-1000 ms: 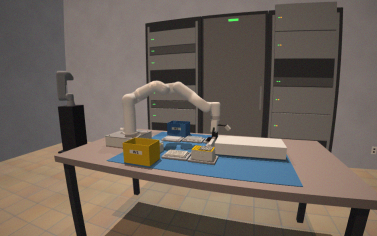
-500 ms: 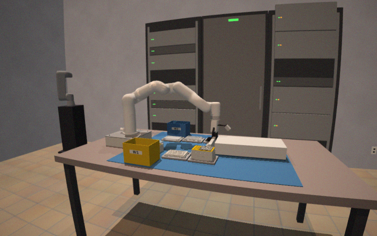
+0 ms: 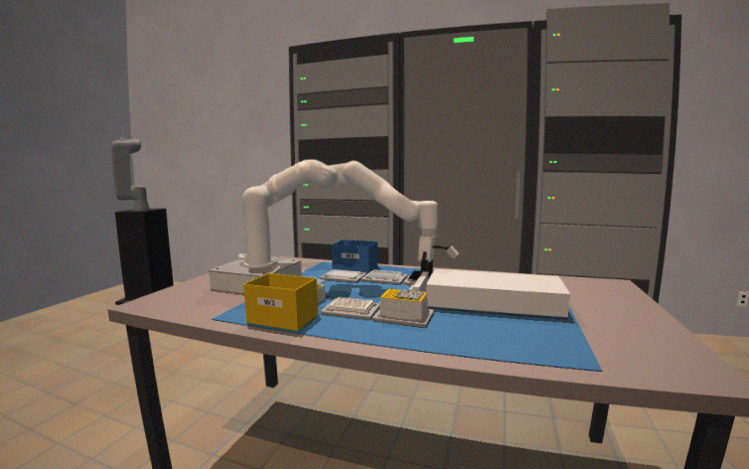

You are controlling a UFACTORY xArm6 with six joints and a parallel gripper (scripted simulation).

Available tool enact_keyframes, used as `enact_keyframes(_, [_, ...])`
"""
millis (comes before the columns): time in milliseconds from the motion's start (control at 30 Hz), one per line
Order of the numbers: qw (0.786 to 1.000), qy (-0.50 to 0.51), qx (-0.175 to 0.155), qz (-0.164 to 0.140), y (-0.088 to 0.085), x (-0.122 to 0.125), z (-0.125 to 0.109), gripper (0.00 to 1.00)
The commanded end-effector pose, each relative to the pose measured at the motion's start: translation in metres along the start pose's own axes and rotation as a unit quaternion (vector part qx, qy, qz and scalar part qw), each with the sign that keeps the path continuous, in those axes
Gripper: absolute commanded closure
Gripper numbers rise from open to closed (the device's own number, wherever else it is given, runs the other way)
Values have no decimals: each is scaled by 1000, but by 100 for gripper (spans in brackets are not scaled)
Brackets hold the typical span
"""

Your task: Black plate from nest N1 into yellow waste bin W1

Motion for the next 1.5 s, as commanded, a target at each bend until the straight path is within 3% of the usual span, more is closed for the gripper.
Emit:
enact_keyframes(0, [1000, 0, 3, 1, -6, 0, 1, 100])
enact_keyframes(900, [1000, 0, 3, 1, -18, 0, 1, 100])
enact_keyframes(1467, [1000, 0, 3, 1, -43, 0, 1, 100])
Point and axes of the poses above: the point where the finger pads meet when closed, its own y axis out along the fingers, its own x axis across the jaws, z = x × y, the point moved 9 cm from there along -y, back along the fingers, and after that the axes turned 1 degree about -y, right-handed, at the moved point
